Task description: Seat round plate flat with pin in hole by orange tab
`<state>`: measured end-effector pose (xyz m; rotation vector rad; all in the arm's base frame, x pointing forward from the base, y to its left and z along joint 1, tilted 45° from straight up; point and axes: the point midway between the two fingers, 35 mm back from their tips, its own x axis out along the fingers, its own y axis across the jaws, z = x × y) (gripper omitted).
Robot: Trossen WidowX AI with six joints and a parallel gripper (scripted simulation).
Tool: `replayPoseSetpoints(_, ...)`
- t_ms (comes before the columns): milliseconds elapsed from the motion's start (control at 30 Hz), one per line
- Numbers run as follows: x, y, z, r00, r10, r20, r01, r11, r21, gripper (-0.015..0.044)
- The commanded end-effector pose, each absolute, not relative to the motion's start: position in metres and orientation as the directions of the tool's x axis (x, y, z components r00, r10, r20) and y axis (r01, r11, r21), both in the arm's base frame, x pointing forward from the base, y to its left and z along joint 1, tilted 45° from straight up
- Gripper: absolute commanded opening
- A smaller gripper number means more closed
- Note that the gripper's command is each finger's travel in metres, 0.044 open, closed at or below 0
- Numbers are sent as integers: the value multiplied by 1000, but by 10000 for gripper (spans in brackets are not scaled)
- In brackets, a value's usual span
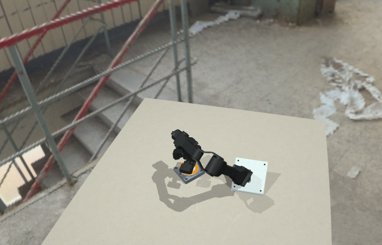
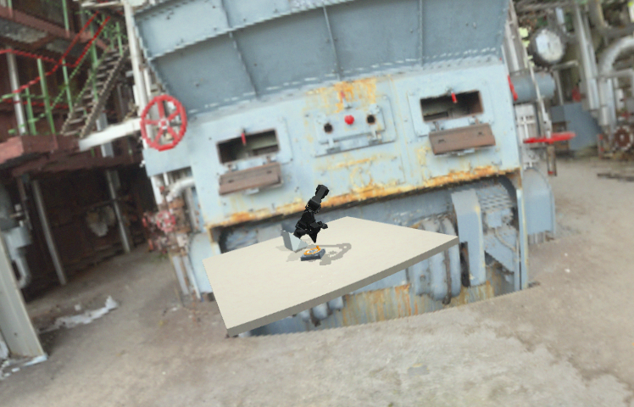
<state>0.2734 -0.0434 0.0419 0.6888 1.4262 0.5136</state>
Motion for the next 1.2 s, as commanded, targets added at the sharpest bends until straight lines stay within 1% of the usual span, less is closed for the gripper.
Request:
replayPoseSetpoints(0, 274, -30, 30, 90, 700, -709, 83, 704, 705, 0)
replayPoseSetpoints(1167, 301, -19, 32, 92, 701, -708, 82, 703, 707, 0)
